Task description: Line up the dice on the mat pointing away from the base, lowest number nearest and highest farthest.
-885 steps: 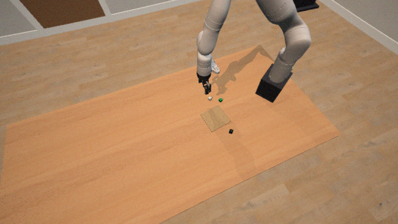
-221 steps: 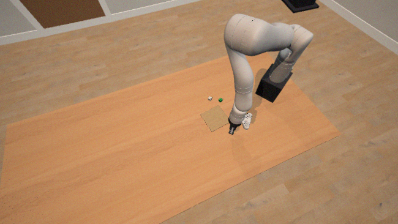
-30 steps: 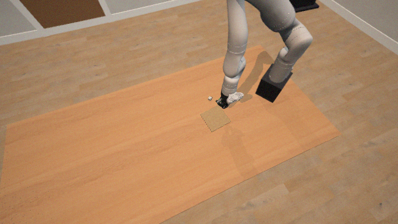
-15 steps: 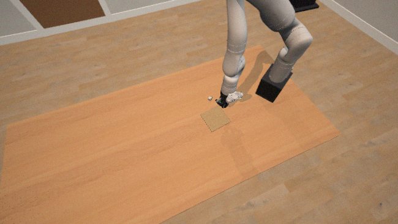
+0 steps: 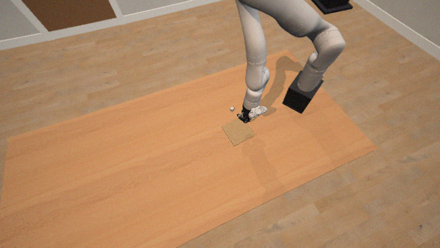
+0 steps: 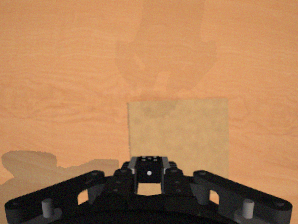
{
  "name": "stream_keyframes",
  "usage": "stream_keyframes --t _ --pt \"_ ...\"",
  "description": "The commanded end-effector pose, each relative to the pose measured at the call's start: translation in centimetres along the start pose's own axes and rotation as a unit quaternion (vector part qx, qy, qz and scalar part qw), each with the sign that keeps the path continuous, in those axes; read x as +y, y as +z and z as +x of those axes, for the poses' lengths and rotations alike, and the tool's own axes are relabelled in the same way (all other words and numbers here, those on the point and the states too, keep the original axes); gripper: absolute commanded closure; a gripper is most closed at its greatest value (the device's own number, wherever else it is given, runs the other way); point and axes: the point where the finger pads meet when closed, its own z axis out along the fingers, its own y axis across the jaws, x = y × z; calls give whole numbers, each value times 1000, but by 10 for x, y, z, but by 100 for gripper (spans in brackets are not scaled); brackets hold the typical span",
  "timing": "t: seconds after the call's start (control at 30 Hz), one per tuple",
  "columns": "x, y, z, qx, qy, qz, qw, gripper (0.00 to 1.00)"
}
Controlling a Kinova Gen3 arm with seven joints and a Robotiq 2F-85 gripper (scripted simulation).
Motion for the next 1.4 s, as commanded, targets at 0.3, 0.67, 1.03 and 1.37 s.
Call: stream_keyframes --t 0.3,0.67,1.03,1.37 --pt "-7 57 -1 5 11 9 1000 85" --pt "-7 67 -1 5 10 7 1000 85" --pt "-7 67 -1 5 10 7 1000 85" --pt "-7 67 -1 5 10 7 1000 85"
